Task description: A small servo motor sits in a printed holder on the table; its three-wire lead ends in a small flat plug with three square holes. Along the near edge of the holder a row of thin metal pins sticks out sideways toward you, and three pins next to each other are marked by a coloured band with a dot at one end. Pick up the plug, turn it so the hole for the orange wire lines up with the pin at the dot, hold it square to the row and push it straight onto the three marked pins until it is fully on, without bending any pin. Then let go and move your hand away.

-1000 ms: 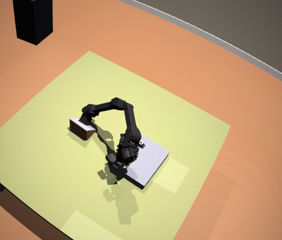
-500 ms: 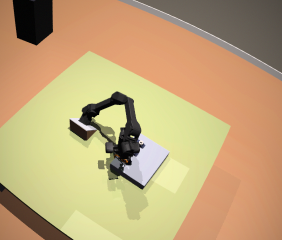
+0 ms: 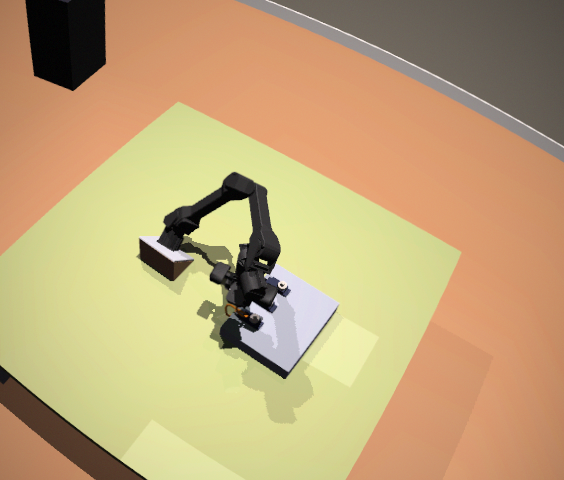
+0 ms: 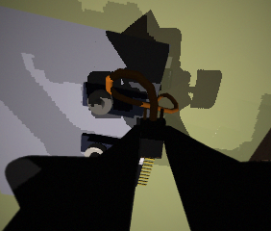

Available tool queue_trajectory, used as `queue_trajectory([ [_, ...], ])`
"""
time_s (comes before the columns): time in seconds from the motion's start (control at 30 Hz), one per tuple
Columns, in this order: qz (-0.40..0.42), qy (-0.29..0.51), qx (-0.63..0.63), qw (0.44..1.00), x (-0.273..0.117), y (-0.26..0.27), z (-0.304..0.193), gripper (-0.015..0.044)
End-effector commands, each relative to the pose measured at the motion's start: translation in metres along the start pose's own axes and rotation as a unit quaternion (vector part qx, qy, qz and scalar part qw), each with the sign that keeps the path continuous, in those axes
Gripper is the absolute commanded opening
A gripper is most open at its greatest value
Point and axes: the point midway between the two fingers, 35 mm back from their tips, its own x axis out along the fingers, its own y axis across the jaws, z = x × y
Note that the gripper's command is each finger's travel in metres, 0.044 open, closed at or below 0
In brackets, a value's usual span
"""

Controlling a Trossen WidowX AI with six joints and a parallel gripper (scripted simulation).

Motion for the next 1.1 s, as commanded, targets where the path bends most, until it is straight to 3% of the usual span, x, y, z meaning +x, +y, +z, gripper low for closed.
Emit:
queue_trajectory([
  [0.0,-0.001,-0.003,0.061,0.998,-0.002,-0.006,-0.007,0.0],
  [0.53,-0.001,-0.003,0.334,0.942,0.0,-0.028,-0.036,0.0],
  [1.07,-0.001,-0.002,0.581,0.814,0.005,-0.054,-0.063,0.0],
])
